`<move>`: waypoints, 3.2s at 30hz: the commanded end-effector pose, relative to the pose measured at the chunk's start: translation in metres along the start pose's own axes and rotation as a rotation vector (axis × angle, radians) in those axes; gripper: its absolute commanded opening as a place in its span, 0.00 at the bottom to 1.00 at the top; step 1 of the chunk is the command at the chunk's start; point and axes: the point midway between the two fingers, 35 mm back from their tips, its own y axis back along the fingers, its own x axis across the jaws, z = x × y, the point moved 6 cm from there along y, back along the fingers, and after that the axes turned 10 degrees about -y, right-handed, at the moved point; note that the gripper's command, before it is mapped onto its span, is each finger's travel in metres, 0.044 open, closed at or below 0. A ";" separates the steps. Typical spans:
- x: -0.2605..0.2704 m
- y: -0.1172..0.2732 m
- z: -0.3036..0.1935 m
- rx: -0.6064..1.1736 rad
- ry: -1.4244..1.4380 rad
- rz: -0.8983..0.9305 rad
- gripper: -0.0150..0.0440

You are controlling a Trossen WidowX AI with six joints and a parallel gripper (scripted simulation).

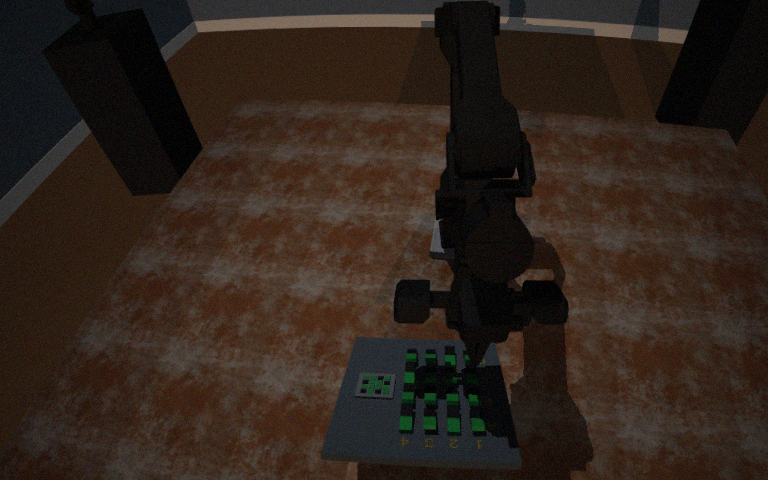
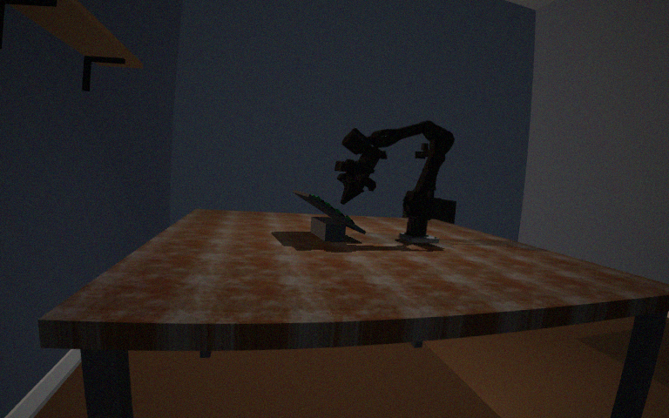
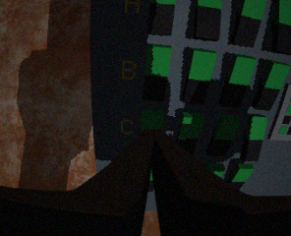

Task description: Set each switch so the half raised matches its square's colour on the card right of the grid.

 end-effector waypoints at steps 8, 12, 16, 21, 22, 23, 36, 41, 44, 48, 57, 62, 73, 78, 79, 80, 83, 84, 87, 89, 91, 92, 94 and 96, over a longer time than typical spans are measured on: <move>-0.001 -0.015 -0.002 0.015 -0.006 -0.008 0.25; -0.001 -0.020 -0.002 0.015 -0.006 -0.008 0.25; -0.001 -0.021 -0.002 0.015 -0.006 -0.008 0.25; -0.001 -0.021 -0.002 0.015 -0.006 -0.008 0.25; -0.001 -0.021 -0.002 0.015 -0.006 -0.008 0.25; -0.001 -0.021 -0.002 0.015 -0.006 -0.008 0.25; -0.001 -0.021 -0.002 0.015 -0.006 -0.008 0.25; -0.001 -0.021 -0.002 0.015 -0.006 -0.008 0.25; -0.001 -0.021 -0.002 0.015 -0.006 -0.008 0.25; -0.001 -0.021 -0.002 0.015 -0.006 -0.008 0.25; -0.001 -0.022 -0.002 0.015 -0.006 -0.008 0.25; -0.001 -0.023 -0.002 0.015 -0.006 -0.008 0.25; -0.001 -0.024 -0.002 0.015 -0.006 -0.008 0.25; -0.001 -0.025 -0.002 0.015 -0.006 -0.008 0.25; -0.001 -0.025 -0.002 0.015 -0.006 -0.008 0.25; -0.001 -0.025 -0.002 0.015 -0.006 -0.008 0.25; -0.001 -0.026 -0.002 0.015 -0.006 -0.008 0.25; -0.001 -0.026 -0.002 0.015 -0.006 -0.008 0.25; -0.001 -0.026 -0.002 0.015 -0.006 -0.008 0.25; -0.001 -0.026 -0.002 0.015 -0.006 -0.008 0.25; -0.001 -0.027 -0.002 0.015 -0.006 -0.008 0.25; -0.001 -0.027 -0.002 0.015 -0.006 -0.008 0.25; -0.001 -0.027 -0.002 0.015 -0.006 -0.008 0.25; -0.001 -0.027 -0.002 0.015 -0.006 -0.008 0.25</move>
